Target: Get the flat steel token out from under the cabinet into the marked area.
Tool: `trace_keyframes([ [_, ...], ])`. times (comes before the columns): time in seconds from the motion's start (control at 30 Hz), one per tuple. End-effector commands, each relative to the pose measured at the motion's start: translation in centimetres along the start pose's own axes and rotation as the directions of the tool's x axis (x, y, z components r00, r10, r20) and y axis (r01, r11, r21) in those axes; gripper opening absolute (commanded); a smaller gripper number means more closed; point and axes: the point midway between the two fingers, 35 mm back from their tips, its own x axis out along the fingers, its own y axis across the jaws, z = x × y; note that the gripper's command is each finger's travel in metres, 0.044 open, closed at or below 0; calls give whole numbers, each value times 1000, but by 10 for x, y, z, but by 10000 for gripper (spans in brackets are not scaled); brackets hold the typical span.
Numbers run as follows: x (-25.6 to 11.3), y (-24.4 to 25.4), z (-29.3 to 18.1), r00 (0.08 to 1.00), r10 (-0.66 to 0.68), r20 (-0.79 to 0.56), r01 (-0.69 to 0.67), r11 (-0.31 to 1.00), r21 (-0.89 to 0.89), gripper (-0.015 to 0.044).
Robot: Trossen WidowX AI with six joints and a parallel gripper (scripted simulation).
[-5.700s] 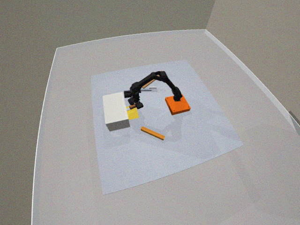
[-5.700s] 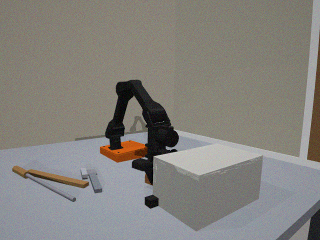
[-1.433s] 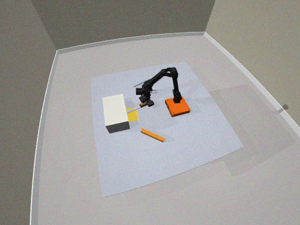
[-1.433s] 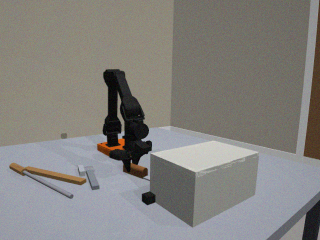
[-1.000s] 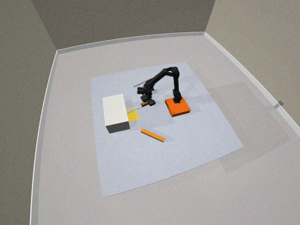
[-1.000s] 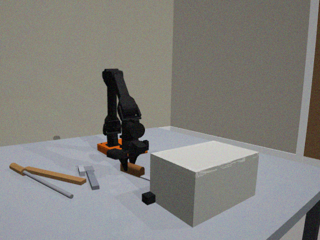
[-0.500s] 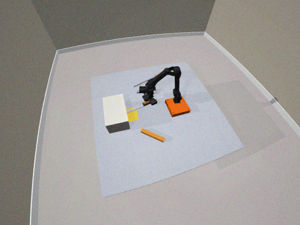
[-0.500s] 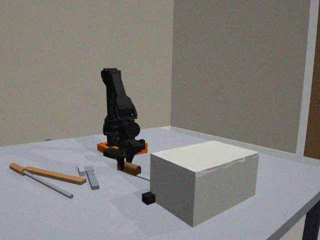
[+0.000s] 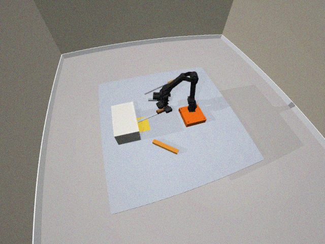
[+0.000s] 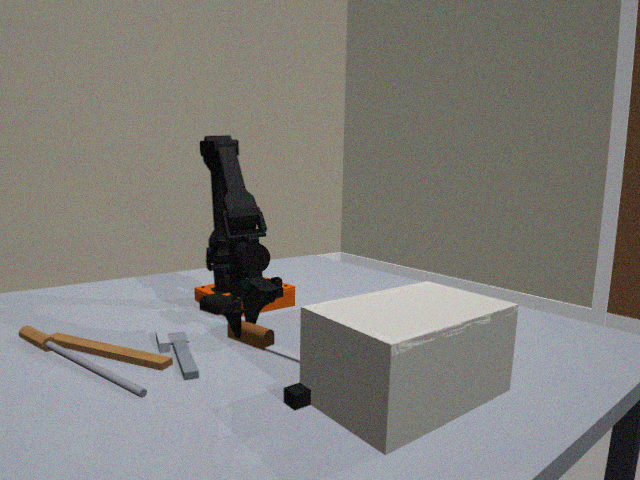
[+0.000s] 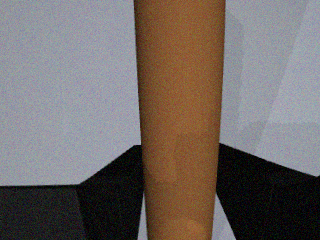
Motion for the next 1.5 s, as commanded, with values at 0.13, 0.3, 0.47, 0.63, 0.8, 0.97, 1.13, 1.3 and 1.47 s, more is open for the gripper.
trace_keyframes([
  [0.13, 1, 0, -15, 1000, 0, -5, 0, 1000, -1, 0],
  [0.3, 0, -1, -10, 1000, 0, -1, 0, 1000, -1, 0],
  [0.47, 0, -5, -11, 1000, -1, -2, 1, 1000, -18, 0],
  [0.63, -1, -10, -12, 1000, -1, -2, 1, 999, -39, 0],
  [0.8, -2, -16, -13, 1000, -2, -3, 2, 998, -57, 0],
  [0.97, -2, -21, -14, 1000, -2, -4, 2, 997, -72, 0],
  [1.13, -2, -27, -15, 1000, -3, -4, 2, 997, -82, 0],
  [1.3, -3, -32, -16, 1000, -3, -5, 3, 996, -91, 0],
  [1.47, -3, -38, -18, 1000, -4, -5, 3, 995, -99, 0],
])
